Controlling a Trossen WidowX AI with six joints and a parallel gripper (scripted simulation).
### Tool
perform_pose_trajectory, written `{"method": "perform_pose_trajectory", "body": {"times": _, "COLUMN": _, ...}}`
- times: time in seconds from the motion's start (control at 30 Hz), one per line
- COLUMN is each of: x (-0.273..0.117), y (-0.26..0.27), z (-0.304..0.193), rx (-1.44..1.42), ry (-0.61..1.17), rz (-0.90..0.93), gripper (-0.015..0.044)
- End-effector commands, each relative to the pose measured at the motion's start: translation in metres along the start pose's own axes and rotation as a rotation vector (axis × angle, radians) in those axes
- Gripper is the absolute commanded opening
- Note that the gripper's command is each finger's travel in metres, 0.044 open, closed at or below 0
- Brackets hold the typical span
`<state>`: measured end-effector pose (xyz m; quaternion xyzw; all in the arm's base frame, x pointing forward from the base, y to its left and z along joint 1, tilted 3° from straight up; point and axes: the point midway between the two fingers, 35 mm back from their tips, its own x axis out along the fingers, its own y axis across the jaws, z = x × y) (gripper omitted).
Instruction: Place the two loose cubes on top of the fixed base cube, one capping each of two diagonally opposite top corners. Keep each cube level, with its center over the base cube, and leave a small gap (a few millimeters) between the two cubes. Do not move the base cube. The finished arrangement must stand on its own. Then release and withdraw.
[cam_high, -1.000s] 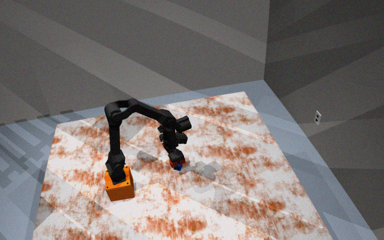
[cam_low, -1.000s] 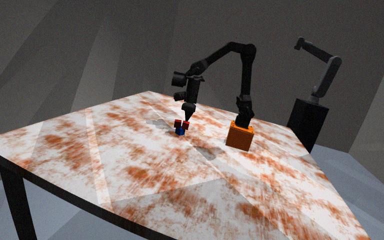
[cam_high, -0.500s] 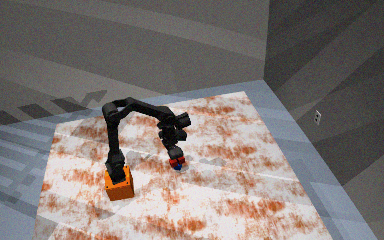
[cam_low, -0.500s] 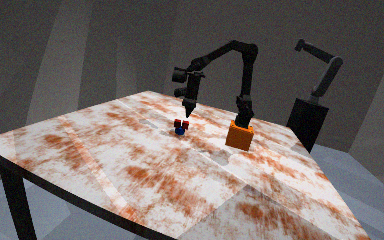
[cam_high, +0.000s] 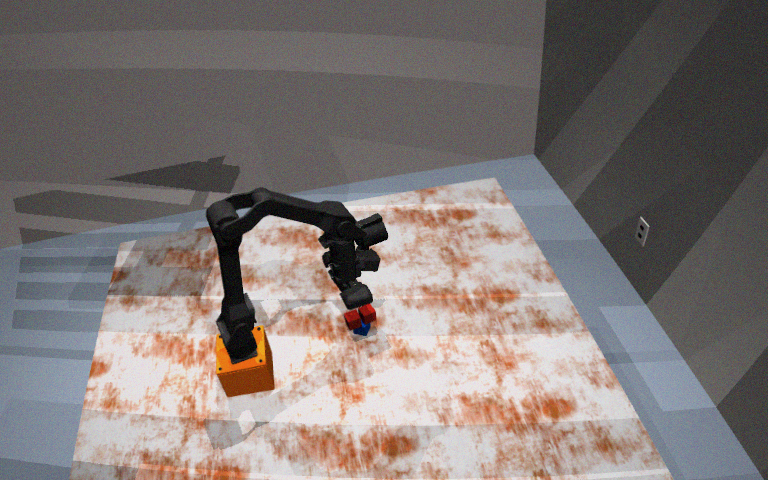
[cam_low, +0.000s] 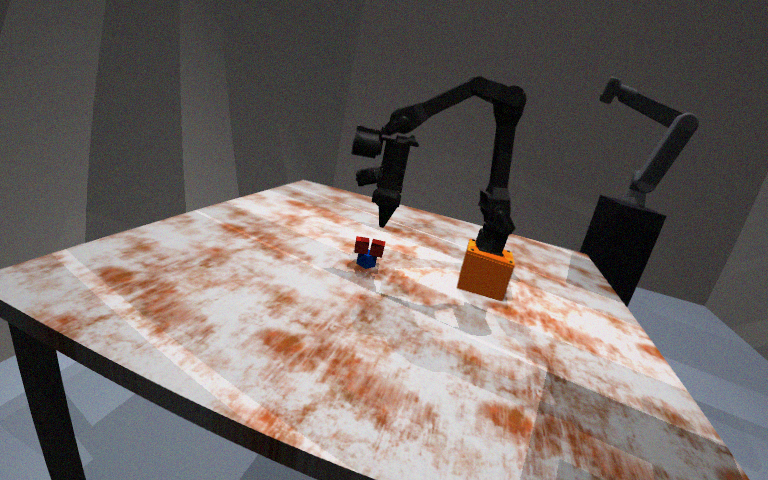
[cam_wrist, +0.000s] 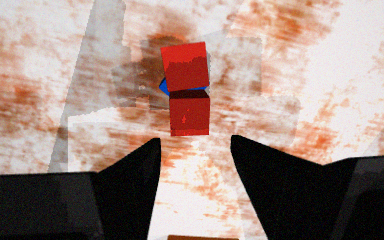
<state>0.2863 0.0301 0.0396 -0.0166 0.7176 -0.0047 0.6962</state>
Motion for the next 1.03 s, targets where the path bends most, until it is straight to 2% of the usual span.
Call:
{"method": "perform_pose_trajectory", "body": {"times": 0.0, "x": -0.004, "y": 0.0, "z": 0.0, "rx": 0.002, "ry": -0.002, "rz": 0.0, "gripper": 0.0258}}
{"method": "perform_pose_trajectory", "body": {"times": 0.17, "x": -0.009, "y": 0.0, "z": 0.0, "rx": 0.0, "ry": 0.001, "rz": 0.0, "gripper": 0.0389}}
{"method": "perform_pose_trajectory", "body": {"times": 0.2, "x": -0.01, "y": 0.0, "z": 0.0, "rx": 0.0, "ry": 0.001, "rz": 0.0, "gripper": 0.04}}
{"method": "perform_pose_trajectory", "body": {"times": 0.43, "x": -0.009, "y": 0.01, "z": 0.001, "rx": -0.001, "ry": 0.003, "rz": 0.001, "gripper": 0.04}}
{"method": "perform_pose_trajectory", "body": {"times": 0.7, "x": -0.013, "y": 0.124, "z": -0.005, "rx": -0.001, "ry": 0.004, "rz": 0.011, "gripper": 0.04}}
{"method": "perform_pose_trajectory", "body": {"times": 1.0, "x": -0.013, "y": 0.126, "z": -0.006, "rx": -0.001, "ry": 0.005, "rz": 0.011, "gripper": 0.04}}
